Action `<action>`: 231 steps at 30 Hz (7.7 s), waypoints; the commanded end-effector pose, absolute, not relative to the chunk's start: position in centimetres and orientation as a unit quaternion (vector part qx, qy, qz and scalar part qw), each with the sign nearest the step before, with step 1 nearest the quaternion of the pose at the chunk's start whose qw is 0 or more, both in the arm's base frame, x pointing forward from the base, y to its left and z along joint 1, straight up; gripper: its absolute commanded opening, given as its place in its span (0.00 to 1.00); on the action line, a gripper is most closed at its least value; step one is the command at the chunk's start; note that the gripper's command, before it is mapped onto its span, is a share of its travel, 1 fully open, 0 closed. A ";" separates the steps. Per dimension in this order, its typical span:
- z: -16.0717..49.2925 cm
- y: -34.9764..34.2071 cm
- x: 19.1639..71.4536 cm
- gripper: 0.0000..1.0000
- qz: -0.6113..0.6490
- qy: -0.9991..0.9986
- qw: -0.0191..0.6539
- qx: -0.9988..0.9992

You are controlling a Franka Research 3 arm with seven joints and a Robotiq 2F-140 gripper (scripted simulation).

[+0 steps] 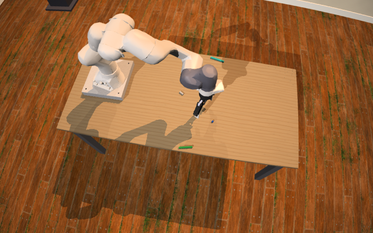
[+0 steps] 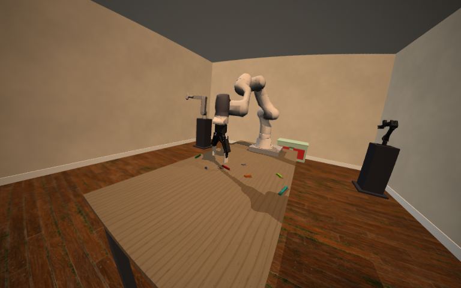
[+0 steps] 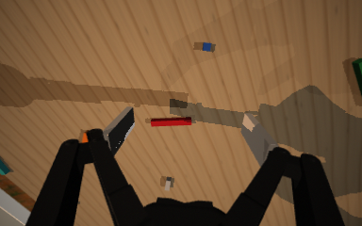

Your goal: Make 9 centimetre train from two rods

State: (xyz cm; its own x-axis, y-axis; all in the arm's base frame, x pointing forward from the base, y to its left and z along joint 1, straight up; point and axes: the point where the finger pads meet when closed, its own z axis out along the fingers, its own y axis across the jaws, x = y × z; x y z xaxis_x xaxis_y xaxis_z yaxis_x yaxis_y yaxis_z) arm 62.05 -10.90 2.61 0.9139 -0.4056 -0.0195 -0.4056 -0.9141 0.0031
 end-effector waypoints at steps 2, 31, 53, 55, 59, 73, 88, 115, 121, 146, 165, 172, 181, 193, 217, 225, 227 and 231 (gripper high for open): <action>2.5 -10.7 62.1 1.00 0.009 0.297 -0.002 -0.955; 2.1 -10.6 61.8 1.00 0.012 0.521 -0.006 -0.854; 2.0 -10.6 61.7 1.00 0.012 0.671 -0.010 -0.742; 2.0 -10.6 61.7 1.00 0.012 0.684 -0.010 -0.730; 1.9 -10.6 61.7 1.00 0.012 0.708 -0.011 -0.706; 1.9 -10.6 61.7 1.00 0.011 0.787 -0.013 -0.617; 1.9 -10.6 61.7 1.00 0.009 0.858 -0.014 -0.513; 2.0 -10.7 61.8 1.00 0.005 0.952 -0.014 -0.305; 2.1 -10.7 61.8 1.00 0.004 0.967 -0.014 -0.255; 2.4 -10.7 62.0 1.00 0.001 0.998 -0.012 -0.060; 2.7 -10.8 62.2 1.00 -0.001 0.993 -0.008 0.118; 2.8 -10.8 62.3 1.00 -0.002 0.984 -0.006 0.179; 3.0 -10.8 62.4 1.00 -0.002 0.968 -0.004 0.253; 3.3 -10.9 62.6 1.00 -0.001 0.936 -0.001 0.353; 3.3 -10.9 62.6 1.00 -0.001 0.928 0.000 0.372; 3.3 -10.9 62.6 1.00 -0.001 0.928 0.000 0.372; 3.3 -10.9 62.6 1.00 -0.001 0.928 0.000 0.372; 3.3 -10.9 62.6 1.00 -0.001 0.928 0.000 0.372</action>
State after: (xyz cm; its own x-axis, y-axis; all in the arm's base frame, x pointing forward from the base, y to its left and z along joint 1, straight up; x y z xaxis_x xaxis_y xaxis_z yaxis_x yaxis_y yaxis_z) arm 62.54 -11.00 3.26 -0.7286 0.6849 -0.0008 0.6849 0.7286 -0.0033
